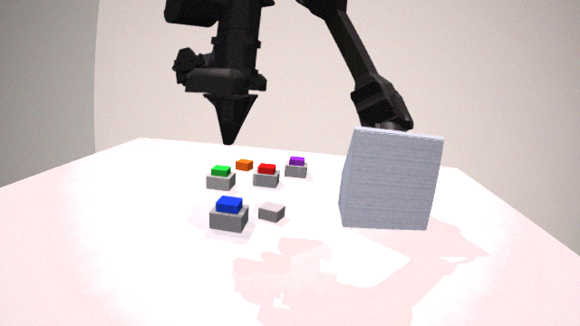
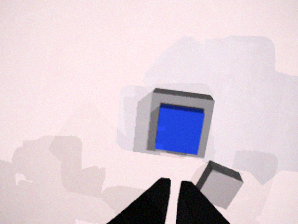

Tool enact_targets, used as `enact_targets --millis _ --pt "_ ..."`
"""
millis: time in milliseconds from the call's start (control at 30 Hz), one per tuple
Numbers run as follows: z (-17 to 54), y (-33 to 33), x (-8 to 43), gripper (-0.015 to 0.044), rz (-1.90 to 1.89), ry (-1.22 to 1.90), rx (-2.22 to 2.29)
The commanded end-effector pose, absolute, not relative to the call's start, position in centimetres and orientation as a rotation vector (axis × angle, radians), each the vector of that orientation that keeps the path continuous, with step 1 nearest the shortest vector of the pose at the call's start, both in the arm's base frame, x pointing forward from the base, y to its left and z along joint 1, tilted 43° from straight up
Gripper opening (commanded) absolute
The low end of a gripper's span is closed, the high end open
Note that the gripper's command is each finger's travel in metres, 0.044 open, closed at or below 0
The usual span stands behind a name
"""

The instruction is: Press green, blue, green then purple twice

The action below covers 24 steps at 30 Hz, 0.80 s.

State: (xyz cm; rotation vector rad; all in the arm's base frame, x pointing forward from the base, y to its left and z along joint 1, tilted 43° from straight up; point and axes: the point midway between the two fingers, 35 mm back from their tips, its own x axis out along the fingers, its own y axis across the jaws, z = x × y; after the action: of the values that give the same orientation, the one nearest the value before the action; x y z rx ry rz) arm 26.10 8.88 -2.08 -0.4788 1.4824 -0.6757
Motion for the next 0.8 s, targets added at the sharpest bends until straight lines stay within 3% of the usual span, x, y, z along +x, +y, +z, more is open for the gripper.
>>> enact_targets --millis 0,367,600,767 --pt "-1.2 9.1 26.1 0.0020 -0.684 1.491 -0.472" --pt "9.9 -3.4 30.3 0.0020 -0.693 1.487 -0.480" --pt "9.7 -3.6 30.3 0.0020 -0.693 1.487 -0.480" --pt "5.6 -7.5 30.1 0.0020 -0.696 1.485 -0.481"
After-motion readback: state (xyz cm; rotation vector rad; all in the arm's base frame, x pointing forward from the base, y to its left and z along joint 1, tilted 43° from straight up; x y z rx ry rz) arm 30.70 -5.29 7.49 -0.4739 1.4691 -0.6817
